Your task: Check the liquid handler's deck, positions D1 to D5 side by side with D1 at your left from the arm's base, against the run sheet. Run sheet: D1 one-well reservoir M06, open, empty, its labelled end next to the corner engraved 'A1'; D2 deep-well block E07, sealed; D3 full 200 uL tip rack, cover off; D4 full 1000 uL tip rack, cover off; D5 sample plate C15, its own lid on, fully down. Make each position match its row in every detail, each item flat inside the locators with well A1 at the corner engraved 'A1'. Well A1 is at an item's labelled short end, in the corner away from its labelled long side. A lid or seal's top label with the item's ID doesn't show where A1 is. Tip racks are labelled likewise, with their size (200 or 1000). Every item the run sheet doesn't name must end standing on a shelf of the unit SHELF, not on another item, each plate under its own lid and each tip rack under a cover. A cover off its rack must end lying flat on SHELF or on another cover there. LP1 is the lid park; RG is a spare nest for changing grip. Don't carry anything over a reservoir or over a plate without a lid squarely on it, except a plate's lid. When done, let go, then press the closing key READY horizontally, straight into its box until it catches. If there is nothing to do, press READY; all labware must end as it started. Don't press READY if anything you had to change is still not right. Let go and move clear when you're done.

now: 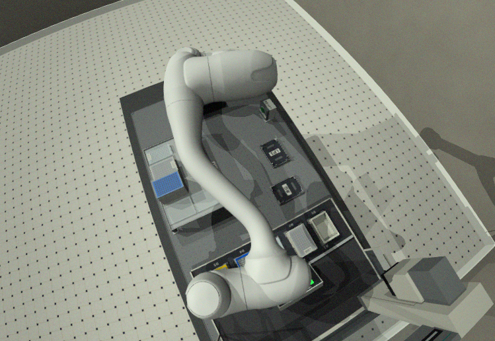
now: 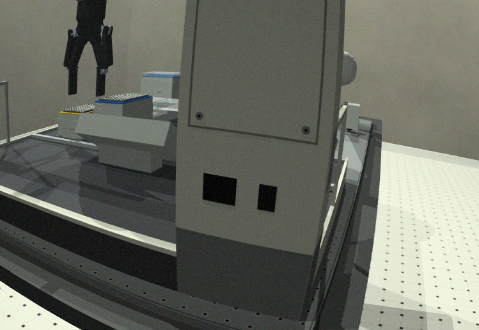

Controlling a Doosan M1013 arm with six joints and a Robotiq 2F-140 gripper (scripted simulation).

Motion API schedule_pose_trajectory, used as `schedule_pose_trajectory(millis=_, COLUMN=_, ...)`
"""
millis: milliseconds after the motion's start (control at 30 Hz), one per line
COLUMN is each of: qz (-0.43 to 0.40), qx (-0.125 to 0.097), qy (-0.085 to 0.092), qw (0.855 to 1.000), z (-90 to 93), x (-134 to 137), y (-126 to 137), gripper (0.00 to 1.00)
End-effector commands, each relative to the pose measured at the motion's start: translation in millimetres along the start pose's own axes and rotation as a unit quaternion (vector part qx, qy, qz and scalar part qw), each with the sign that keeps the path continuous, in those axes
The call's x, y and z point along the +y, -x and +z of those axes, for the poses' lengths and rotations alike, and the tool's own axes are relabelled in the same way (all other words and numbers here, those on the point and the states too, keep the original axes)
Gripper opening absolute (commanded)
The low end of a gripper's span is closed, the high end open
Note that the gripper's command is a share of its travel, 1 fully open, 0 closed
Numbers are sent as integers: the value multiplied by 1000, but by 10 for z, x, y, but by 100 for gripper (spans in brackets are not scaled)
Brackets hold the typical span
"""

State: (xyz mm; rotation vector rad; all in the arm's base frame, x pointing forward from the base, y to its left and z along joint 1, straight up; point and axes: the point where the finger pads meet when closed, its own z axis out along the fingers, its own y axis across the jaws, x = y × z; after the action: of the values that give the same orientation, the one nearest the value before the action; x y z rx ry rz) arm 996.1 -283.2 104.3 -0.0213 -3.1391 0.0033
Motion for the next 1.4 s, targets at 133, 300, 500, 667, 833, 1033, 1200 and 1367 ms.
schedule_pose_trajectory(millis=133, qz=0, qx=-1, qy=0, qw=1000, z=85, x=0, y=4, gripper=66)
schedule_pose_trajectory(millis=300, qz=0, qx=-1, qy=0, qw=1000, z=152, x=0, y=4, gripper=66)
schedule_pose_trajectory(millis=500, qz=0, qx=-1, qy=0, qw=1000, z=235, x=0, y=4, gripper=66)
schedule_pose_trajectory(millis=667, qz=0, qx=-1, qy=0, qw=1000, z=319, x=0, y=5, gripper=66)
schedule_pose_trajectory(millis=833, qz=0, qx=-1, qy=0, qw=1000, z=402, x=0, y=5, gripper=66)
schedule_pose_trajectory(millis=1033, qz=0, qx=-1, qy=0, qw=1000, z=469, x=0, y=5, gripper=66)
schedule_pose_trajectory(millis=1200, qz=0, qx=-1, qy=0, qw=1000, z=552, x=0, y=5, gripper=66)
schedule_pose_trajectory(millis=1367, qz=0, qx=-1, qy=0, qw=1000, z=635, x=0, y=5, gripper=66)
